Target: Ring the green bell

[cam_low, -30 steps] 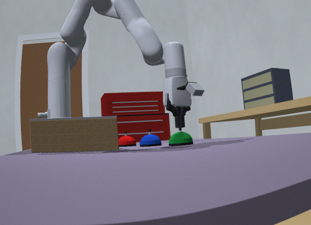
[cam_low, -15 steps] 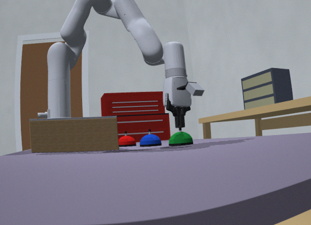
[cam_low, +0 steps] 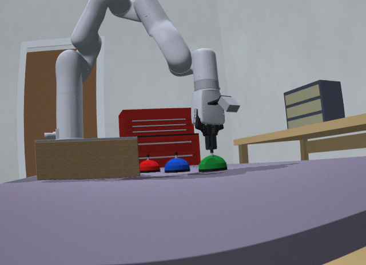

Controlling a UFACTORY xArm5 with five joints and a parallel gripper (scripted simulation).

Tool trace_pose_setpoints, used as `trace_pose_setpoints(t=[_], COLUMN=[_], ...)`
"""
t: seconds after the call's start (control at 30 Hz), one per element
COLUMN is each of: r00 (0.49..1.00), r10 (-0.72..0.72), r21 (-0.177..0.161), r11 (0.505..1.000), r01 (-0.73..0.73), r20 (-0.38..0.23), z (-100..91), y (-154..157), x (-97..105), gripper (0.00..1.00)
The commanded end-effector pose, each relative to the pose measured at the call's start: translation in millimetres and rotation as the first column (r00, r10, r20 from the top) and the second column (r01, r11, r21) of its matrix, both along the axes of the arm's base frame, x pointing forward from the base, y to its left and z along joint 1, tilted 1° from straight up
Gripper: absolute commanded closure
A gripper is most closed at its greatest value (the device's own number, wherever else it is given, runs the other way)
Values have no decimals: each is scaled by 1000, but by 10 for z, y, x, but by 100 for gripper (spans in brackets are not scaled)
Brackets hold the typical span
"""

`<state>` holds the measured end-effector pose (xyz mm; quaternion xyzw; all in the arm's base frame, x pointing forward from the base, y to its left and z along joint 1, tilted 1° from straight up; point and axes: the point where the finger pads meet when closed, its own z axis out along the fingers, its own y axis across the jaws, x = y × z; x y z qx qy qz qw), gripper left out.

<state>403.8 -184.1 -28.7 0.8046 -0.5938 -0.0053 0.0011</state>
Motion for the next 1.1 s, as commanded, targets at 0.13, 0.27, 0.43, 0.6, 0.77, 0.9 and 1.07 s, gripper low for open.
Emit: trace_pose_setpoints(t=[0.13,0.27,0.43,0.6,0.77,0.9,1.07], r00=[1000,1000,1000,1000,1000,1000,1000], r10=[0,0,0,0,0,0,0], r21=[-2,-2,-2,-2,-2,-2,-2], r11=[1000,1000,1000,1000,1000,1000,1000], r01=[0,0,0,0,0,0,0], r20=[5,5,5,5,5,5,5], z=[209,265,411,539,625,645,665], y=[-13,-14,-17,-21,-23,-23,-23], x=[20,20,19,18,17,17,17], gripper=[100,100,100,100,100,100,100])
